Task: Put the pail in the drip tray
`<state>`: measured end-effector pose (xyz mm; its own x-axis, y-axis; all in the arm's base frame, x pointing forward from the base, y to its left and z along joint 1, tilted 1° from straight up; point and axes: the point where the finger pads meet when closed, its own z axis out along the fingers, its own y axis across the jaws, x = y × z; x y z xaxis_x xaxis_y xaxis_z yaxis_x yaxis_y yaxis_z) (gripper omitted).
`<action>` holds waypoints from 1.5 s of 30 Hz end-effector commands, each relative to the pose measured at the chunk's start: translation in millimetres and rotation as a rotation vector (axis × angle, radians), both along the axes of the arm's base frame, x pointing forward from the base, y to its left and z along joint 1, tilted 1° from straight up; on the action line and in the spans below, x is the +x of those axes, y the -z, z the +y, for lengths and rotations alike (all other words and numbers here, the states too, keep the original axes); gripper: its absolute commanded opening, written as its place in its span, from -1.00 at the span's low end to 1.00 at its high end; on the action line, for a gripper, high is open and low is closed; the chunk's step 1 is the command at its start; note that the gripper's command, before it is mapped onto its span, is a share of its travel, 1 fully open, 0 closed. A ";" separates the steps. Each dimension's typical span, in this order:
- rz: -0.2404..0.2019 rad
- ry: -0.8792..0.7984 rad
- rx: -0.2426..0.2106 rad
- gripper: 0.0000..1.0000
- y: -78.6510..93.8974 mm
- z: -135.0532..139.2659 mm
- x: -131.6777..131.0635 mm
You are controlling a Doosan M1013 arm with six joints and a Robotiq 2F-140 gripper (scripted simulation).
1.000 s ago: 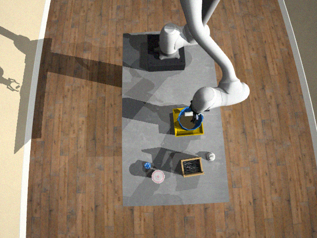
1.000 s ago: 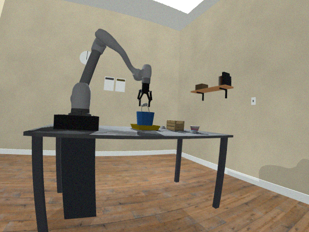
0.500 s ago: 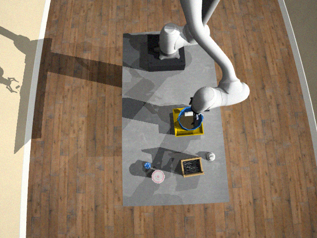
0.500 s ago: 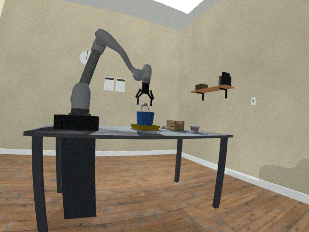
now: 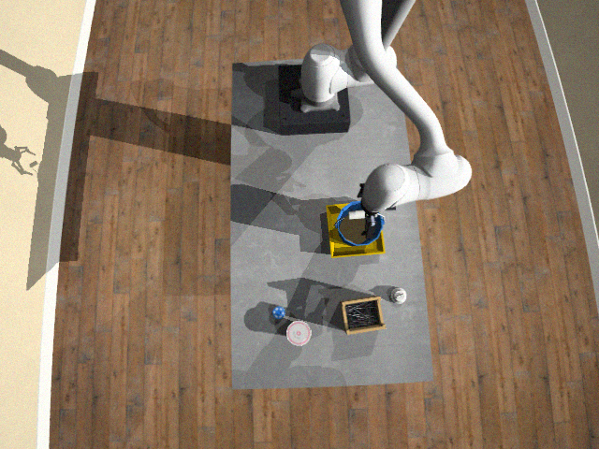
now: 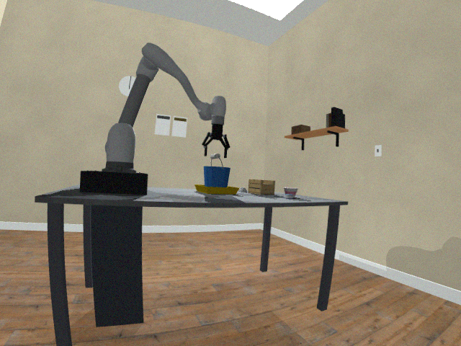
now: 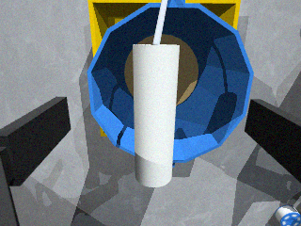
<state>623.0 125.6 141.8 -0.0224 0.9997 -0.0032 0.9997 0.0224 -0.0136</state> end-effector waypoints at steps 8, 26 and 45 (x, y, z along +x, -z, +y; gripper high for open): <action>0.000 0.003 0.003 1.00 -5.5 2.8 0.7; -0.002 0.002 0.004 1.00 -35.8 2.9 1.3; -0.002 0.002 0.004 1.00 -73.6 3.0 1.6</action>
<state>624.4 125.8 206.3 -0.0223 0.9997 -0.0037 0.9996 0.0222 -0.0165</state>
